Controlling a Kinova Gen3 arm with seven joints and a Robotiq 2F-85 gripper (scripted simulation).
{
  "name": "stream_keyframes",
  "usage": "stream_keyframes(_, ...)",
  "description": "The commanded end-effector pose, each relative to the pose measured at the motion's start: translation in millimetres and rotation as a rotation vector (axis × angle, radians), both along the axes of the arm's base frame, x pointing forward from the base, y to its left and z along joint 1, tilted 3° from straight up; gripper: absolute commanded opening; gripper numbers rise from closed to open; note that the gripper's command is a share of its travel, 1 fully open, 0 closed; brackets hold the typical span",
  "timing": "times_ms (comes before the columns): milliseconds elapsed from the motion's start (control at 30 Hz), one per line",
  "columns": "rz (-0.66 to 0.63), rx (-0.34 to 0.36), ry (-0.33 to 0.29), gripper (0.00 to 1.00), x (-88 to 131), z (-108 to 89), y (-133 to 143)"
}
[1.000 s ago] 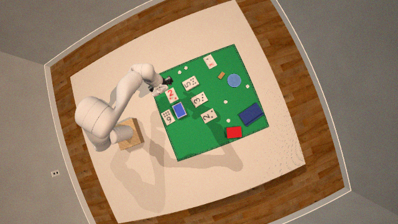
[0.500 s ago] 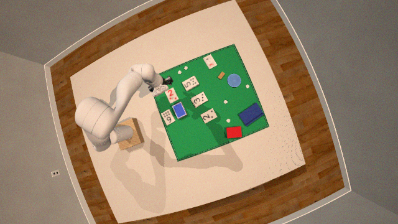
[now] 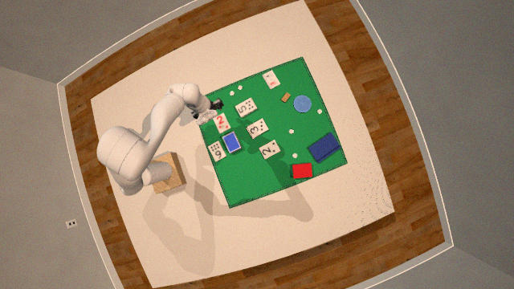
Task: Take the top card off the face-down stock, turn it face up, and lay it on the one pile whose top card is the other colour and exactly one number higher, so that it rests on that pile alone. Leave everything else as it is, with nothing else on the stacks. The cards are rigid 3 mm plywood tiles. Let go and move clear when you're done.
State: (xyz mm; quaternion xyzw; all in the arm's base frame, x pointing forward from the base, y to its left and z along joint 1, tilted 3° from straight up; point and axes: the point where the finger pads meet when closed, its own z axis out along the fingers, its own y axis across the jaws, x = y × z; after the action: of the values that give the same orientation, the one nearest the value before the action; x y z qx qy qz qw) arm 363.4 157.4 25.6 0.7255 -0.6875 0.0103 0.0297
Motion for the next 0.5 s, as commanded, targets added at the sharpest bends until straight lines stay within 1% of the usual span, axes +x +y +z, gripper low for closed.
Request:
stream_keyframes(0,-0.001,0.002,-0.002,0.85,0.6,0.6,-0.3)
stream_keyframes(467,-0.001,0.006,-0.001,0.85,0.6,0.6,-0.4)
